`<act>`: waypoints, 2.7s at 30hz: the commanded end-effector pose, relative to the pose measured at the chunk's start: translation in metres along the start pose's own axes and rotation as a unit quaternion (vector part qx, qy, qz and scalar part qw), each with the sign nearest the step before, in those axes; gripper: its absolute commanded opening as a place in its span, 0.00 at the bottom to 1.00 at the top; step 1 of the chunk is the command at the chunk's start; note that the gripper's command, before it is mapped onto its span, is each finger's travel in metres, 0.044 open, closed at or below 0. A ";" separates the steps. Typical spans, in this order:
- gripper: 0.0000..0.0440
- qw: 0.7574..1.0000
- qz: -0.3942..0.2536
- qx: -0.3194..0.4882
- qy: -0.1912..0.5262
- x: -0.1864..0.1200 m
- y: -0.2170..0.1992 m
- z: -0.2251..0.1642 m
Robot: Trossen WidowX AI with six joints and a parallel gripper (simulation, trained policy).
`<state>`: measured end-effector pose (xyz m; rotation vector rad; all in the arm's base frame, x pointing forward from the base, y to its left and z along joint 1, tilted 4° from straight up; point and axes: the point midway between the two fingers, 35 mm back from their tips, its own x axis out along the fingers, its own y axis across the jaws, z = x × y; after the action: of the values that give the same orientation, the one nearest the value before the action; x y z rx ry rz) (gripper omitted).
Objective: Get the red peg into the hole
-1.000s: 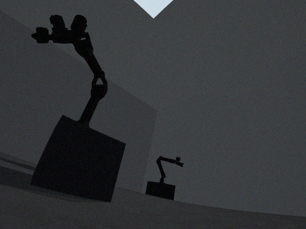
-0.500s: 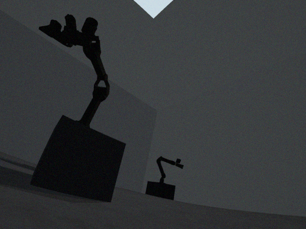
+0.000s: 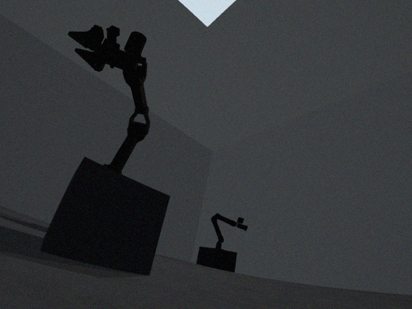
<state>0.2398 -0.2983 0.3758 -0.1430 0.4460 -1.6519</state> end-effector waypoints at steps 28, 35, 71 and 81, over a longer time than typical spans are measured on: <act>1.00 0.931 0.237 0.272 0.049 -0.106 0.050 -0.020; 1.00 0.889 0.299 0.333 0.094 -0.140 0.059 -0.029; 0.96 0.628 0.432 0.385 0.521 -0.336 0.054 -0.157; 0.94 0.617 0.379 0.318 0.612 -0.369 0.034 -0.214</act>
<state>0.2542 0.0972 0.2363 1.6069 0.6909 -0.6871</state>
